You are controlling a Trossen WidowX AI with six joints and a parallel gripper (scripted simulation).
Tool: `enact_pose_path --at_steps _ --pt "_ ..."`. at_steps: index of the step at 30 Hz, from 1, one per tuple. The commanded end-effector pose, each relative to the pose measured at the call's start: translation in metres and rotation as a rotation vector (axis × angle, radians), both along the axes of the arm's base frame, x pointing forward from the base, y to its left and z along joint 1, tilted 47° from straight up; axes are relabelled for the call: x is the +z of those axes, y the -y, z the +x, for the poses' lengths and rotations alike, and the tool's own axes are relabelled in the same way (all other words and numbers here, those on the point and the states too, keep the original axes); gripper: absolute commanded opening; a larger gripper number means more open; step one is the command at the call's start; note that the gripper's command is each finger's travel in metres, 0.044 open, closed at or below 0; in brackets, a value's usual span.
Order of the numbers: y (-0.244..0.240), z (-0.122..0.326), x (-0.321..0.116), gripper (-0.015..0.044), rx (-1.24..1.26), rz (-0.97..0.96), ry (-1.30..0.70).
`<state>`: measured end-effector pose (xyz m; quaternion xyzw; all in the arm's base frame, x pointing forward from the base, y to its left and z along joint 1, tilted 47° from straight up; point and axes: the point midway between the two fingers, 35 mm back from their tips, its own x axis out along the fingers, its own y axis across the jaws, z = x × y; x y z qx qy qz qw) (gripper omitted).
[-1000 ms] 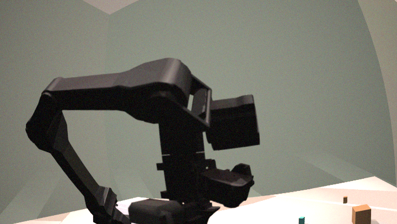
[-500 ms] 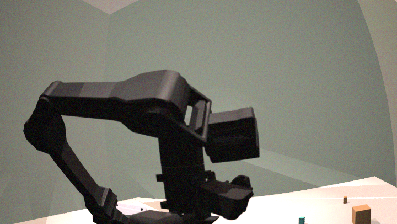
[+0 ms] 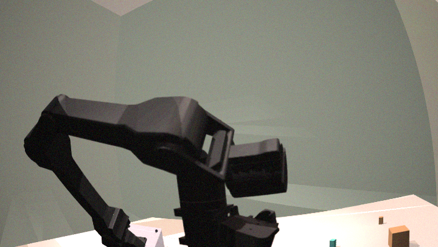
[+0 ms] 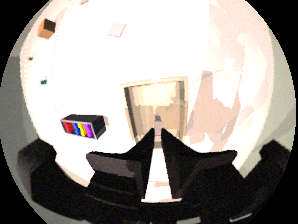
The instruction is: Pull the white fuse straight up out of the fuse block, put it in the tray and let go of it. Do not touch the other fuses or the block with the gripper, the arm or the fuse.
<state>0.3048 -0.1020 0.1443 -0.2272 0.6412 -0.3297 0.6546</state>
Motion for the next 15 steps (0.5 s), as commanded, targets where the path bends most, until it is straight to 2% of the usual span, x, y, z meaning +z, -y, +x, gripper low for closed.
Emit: enact_pose_path --at_steps 1,10,11,15 --pt "-0.001 0.0 0.001 0.0079 0.001 0.0 0.001" --pt "-0.001 0.0 0.001 0.0315 0.001 0.0 0.001" --pt "-0.002 0.0 0.002 0.033 0.001 0.0 0.001" --pt "-0.025 0.002 0.024 0.033 0.005 -0.004 0.001"
